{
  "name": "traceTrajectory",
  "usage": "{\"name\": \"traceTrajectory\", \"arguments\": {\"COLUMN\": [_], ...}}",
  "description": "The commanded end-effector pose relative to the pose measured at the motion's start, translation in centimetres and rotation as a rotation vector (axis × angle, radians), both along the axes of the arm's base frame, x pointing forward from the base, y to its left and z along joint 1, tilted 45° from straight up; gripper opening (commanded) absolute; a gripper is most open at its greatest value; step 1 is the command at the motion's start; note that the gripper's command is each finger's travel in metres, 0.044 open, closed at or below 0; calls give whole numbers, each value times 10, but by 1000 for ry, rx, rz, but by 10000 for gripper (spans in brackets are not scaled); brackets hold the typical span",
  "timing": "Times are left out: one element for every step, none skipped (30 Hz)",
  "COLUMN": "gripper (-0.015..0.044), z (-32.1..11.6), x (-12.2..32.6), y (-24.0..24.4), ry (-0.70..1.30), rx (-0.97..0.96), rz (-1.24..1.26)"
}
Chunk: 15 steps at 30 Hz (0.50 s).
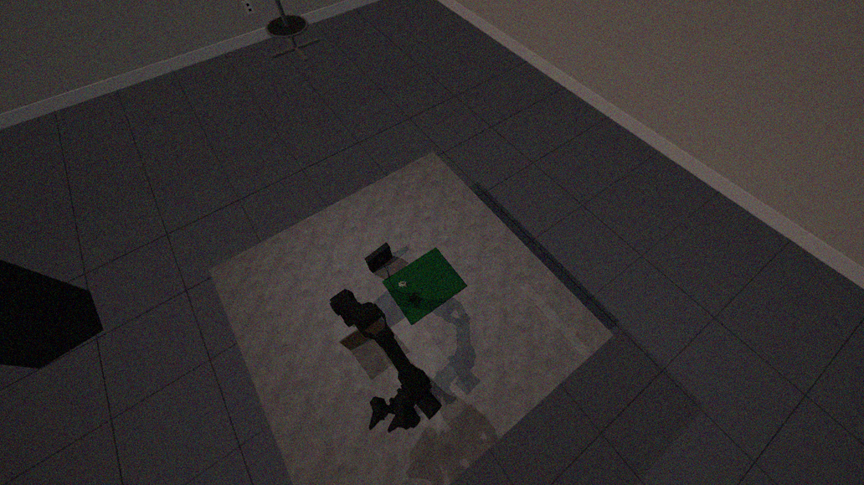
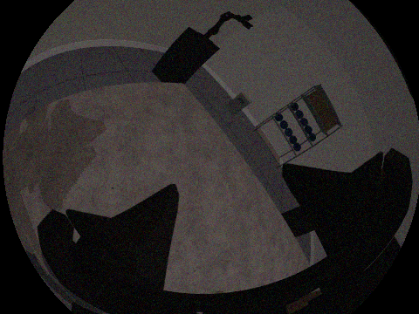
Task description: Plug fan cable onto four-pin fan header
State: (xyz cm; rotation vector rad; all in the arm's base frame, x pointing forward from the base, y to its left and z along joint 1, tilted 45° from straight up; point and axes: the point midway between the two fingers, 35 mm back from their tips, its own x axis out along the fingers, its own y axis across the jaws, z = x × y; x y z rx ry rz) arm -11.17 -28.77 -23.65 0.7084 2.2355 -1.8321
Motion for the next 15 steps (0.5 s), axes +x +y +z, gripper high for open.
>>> {"name": "traceTrajectory", "arguments": {"gripper": [426, 440, 440, 440, 440, 440, 440, 440, 440, 440, 440, 440, 440, 440, 440], "z": [0, 0, 0, 0, 1, 2, 6, 10, 15, 19, 24, 30, 35, 41, 47], "x": [0, 0, 0, 0, 2, 7, 17, 29, 42, 55, 68, 81, 95, 109, 122], "y": [0, 0, 0, 0, 0, -1, -1, -1, -1, 1, 2, 4, 7, 11, 15], "ry": [0, 0, 0, 0, -6, -24, -54, -91, -127, -163, -197, -232, -265, -296, -327], "rx": [0, 0, 0, 0, -7, -30, -65, -107, -146, -183, -217, -248, -276, -301, -322], "rz": [0, 0, 0, 0, -6, -22, -52, -89, -128, -170, -213, -257, -303, -351, -401]}}
